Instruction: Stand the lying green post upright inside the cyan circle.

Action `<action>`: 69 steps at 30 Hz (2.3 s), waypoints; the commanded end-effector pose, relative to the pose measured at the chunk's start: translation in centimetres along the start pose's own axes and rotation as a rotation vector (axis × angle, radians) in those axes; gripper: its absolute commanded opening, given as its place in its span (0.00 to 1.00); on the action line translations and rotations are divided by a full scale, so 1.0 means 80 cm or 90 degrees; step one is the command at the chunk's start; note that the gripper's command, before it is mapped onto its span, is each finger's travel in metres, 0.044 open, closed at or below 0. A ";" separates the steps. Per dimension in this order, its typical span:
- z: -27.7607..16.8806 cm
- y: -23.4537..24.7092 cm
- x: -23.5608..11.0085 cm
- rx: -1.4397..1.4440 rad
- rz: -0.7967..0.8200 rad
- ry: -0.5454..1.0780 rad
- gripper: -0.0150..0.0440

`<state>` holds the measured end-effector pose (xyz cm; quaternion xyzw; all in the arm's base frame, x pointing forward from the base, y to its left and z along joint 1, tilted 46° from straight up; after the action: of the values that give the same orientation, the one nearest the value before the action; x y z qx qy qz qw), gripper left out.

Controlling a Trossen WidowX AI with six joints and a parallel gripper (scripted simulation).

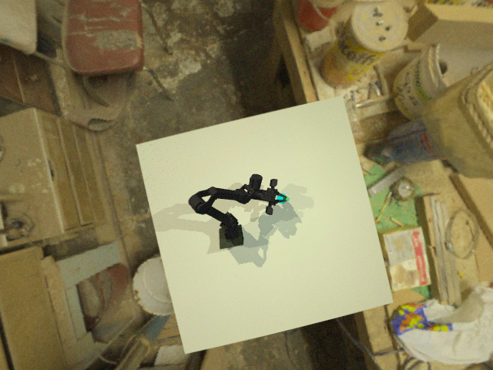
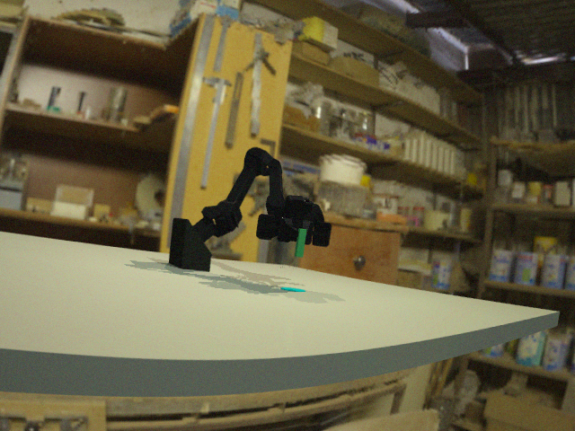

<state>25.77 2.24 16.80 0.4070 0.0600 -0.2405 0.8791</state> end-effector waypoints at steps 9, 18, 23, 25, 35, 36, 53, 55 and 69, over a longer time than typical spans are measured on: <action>-0.045 -0.002 0.003 0.004 -0.002 -0.003 0.29; -0.075 -0.005 0.001 0.003 0.001 -0.004 0.29; -0.087 -0.005 0.004 0.000 0.001 -0.001 0.29; -0.094 -0.005 0.006 -0.001 0.001 0.000 0.29; -0.099 -0.005 0.007 -0.002 0.001 0.001 0.29; -0.099 -0.005 0.007 -0.002 0.001 0.001 0.29; -0.099 -0.005 0.007 -0.002 0.001 0.001 0.93; -0.095 -0.004 0.007 -0.001 0.001 0.001 0.93; -0.012 -0.001 0.000 0.002 0.000 -0.002 0.93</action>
<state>26.18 3.78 15.20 0.4099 0.0585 -0.2428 0.8773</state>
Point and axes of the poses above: the point midway between the two fingers, 35 mm back from their tips, its own x axis out along the fingers, its own y axis across the jaws, z = x × y, the point moved 6 cm from there along -x, back along the fingers
